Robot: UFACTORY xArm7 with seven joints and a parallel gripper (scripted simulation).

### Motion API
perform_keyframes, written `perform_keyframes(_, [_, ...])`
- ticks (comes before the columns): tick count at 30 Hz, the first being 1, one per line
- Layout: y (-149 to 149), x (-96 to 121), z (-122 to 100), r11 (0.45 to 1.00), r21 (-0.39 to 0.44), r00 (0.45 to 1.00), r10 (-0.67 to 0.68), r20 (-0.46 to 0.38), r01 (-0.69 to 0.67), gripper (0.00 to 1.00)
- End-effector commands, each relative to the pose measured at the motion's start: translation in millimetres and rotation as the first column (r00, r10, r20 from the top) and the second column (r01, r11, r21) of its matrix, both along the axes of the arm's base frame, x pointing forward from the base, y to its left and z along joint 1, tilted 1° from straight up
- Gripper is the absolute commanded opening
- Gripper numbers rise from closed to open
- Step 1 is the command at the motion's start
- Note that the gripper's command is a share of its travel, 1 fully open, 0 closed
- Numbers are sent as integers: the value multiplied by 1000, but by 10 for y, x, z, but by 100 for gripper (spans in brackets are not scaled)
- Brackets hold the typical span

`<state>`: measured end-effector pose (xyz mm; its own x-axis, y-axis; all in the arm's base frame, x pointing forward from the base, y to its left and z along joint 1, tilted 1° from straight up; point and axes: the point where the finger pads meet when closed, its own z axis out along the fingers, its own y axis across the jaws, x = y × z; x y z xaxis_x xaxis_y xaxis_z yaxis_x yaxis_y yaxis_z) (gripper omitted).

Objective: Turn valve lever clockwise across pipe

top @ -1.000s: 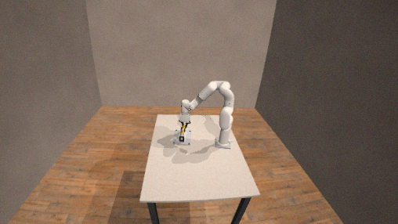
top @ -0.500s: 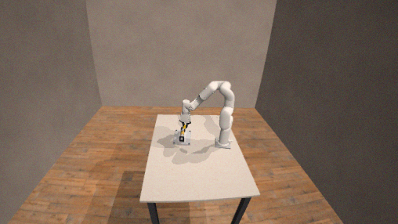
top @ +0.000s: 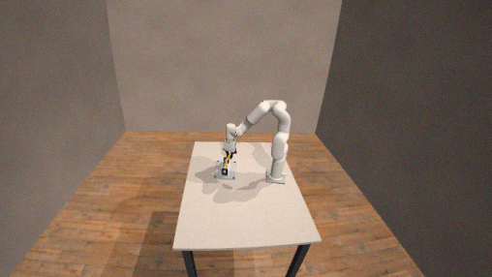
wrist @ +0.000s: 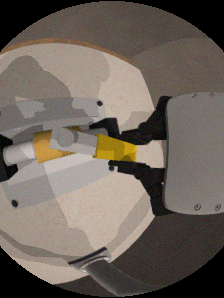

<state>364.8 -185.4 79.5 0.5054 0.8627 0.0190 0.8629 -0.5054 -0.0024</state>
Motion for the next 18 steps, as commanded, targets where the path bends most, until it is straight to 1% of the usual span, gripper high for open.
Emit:
perform_keyframes(1, [10,-24,11,1000,2,1000,-19,-3,19,0])
perform_keyframes(5, [27,-51,11,998,2,998,-61,-4,61,0])
perform_keyframes(18, [53,-87,12,993,2,993,-119,-5,119,0])
